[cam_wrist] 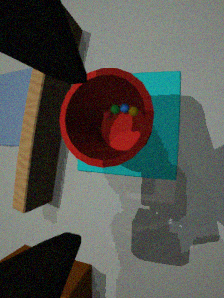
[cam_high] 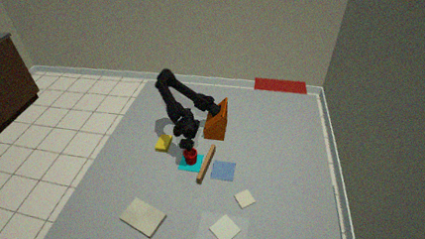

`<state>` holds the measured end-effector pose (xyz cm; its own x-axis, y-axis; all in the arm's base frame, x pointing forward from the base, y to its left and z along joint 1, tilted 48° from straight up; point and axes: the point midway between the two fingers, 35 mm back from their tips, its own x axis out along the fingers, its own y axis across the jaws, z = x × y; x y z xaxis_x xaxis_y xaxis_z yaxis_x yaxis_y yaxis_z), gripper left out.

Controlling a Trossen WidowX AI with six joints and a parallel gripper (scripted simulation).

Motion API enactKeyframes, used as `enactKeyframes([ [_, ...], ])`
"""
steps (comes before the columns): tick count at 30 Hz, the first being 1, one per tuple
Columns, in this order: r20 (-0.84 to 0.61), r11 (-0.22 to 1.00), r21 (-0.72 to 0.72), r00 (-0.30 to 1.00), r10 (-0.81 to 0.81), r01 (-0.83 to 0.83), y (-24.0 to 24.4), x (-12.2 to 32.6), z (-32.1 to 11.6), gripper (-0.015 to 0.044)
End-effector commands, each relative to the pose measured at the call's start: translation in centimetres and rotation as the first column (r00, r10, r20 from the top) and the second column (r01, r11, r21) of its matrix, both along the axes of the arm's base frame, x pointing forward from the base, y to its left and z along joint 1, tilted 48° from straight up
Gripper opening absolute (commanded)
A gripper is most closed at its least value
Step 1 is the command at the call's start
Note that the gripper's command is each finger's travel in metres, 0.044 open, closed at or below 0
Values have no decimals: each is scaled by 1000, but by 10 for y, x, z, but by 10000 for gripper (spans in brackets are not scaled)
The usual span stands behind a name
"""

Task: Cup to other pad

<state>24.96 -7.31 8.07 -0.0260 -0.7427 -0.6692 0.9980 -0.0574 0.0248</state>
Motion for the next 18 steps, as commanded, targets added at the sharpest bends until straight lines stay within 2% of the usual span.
enactKeyframes([
  [1,12,1000,6,1000,-1,1,12,3,10,440],
  [10,16,1000,4,1000,-4,3,36,2,32,440],
  [18,10,1000,2,1000,4,-4,34,2,29,440],
])
